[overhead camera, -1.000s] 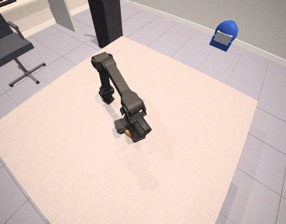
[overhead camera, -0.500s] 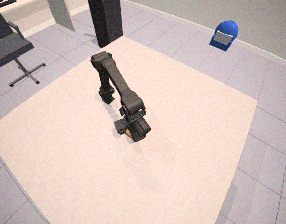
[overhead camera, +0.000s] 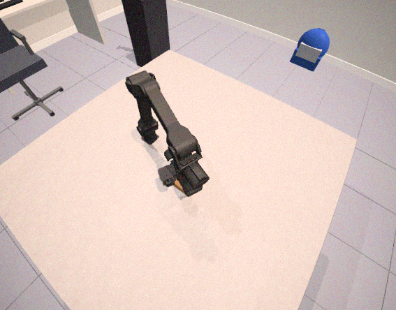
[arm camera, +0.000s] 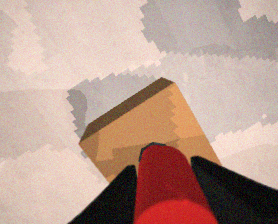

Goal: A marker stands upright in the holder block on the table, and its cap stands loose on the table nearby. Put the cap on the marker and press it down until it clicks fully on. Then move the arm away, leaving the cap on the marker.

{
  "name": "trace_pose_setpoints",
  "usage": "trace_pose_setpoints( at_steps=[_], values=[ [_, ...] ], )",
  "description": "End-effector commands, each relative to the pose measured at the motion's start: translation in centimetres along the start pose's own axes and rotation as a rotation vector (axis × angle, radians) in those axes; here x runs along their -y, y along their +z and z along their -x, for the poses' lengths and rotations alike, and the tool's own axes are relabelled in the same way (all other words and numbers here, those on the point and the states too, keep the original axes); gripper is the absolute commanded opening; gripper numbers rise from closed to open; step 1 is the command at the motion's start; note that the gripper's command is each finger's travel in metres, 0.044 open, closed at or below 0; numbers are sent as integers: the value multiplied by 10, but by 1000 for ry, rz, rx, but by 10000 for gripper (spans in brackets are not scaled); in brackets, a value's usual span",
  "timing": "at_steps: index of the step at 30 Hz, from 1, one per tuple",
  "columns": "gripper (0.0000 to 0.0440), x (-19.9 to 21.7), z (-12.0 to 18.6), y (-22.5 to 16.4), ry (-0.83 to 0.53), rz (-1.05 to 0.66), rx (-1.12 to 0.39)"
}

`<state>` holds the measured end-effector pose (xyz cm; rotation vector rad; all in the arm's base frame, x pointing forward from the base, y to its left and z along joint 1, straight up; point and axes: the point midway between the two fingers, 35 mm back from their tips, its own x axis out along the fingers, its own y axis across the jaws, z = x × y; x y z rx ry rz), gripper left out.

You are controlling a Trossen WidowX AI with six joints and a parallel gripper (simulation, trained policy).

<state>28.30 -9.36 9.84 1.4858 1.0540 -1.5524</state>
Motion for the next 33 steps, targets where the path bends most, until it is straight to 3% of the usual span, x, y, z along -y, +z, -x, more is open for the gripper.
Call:
trace_pose_setpoints(
  at_steps=[1,27,30,33],
  values=[
    [107,2,-14,12,-25,2,44],
    [143,0,-12,18,10,47,47],
    [182,6,-10,16,-1,49,39],
    [254,10,-7,16,-3,51,36]
  ],
)
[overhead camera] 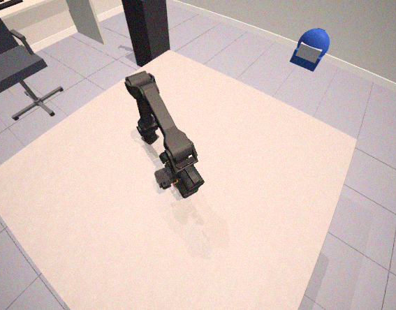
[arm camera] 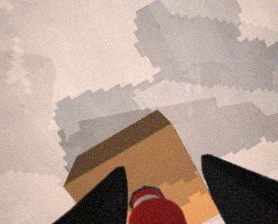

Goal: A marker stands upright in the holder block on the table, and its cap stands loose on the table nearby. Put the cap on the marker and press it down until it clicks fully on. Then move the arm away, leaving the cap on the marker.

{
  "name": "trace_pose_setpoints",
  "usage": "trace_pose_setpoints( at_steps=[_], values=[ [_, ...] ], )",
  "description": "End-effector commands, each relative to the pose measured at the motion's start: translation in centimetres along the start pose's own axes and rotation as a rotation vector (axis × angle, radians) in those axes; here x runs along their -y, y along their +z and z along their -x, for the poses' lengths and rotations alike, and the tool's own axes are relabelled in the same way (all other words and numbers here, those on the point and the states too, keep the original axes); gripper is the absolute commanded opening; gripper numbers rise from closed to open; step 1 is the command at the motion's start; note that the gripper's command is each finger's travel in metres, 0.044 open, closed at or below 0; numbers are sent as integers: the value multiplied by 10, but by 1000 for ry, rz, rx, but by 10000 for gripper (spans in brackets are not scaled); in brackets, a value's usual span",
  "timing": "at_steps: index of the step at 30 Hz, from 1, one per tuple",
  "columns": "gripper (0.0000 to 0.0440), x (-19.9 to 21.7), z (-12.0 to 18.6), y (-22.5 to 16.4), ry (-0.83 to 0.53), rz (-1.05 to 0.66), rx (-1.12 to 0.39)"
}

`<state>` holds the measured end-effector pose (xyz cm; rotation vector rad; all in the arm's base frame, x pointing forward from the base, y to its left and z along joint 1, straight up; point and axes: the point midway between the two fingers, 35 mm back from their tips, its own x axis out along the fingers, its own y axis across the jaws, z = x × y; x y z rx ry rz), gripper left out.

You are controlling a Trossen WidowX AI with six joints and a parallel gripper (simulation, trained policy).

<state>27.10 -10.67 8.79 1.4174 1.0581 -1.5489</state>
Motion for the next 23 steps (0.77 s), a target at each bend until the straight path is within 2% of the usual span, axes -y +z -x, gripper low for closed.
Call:
trace_pose_setpoints(
  at_steps=[1,7,8,23],
  values=[
    [280,7,5,-1,1,11,-7],
    [432,11,10,-1,25,18,-6],
    [440,10,12,-1,34,18,-6],
    [440,6,62,2,168,-8,-6]
  ],
)
